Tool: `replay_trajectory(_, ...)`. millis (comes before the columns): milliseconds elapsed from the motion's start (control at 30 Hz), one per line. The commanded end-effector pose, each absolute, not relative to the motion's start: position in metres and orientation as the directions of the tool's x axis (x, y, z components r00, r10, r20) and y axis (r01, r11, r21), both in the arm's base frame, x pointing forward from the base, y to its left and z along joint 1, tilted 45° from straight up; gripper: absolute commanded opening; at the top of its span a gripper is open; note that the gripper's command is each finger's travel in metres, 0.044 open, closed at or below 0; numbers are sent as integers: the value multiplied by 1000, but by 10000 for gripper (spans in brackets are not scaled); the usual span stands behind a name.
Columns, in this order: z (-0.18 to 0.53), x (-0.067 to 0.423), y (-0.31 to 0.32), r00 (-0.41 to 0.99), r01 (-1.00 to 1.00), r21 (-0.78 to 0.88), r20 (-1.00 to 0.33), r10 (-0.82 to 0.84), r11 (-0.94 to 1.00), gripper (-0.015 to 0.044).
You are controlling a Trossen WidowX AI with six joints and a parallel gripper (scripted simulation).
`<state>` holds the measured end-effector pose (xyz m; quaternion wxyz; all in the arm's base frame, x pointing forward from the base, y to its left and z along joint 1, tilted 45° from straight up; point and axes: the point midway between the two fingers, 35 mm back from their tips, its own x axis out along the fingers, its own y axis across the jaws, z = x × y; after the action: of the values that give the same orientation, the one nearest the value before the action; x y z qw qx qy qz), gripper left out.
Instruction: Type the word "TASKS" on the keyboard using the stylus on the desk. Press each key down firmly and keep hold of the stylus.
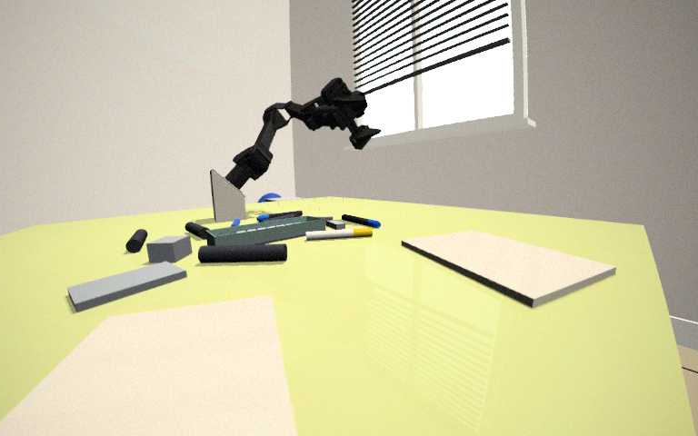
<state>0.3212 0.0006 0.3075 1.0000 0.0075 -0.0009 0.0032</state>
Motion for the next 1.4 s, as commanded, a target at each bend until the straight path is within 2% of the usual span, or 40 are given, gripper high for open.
replay_trajectory(0, 305, 323, 1, 1000, -10, 13, -10, 10, 1000, 414)
replay_trajectory(67, 287, 334, 1, 994, -36, 4, -105, 37, 999, 361)
replay_trajectory(167, 244, 355, 1, 944, -102, 16, -315, 102, 995, 282)
replay_trajectory(333, 173, 369, -1, 765, -185, 137, -602, 230, 973, 151)
replay_trajectory(433, 135, 367, -2, 620, -199, 257, -714, 324, 946, 72)
replay_trajectory(533, 103, 362, -2, 468, -174, 396, -772, 430, 902, 0)
replay_trajectory(700, 63, 348, -2, 244, -46, 630, -746, 620, 776, 0)
replay_trajectory(767, 55, 345, -3, 199, 3, 683, -716, 669, 730, 0)
replay_trajectory(1200, 53, 345, -5, 194, 10, 689, -712, 675, 725, 0)
replay_trajectory(1367, 8, 344, -52, 194, 10, 687, -714, 673, 727, 0)
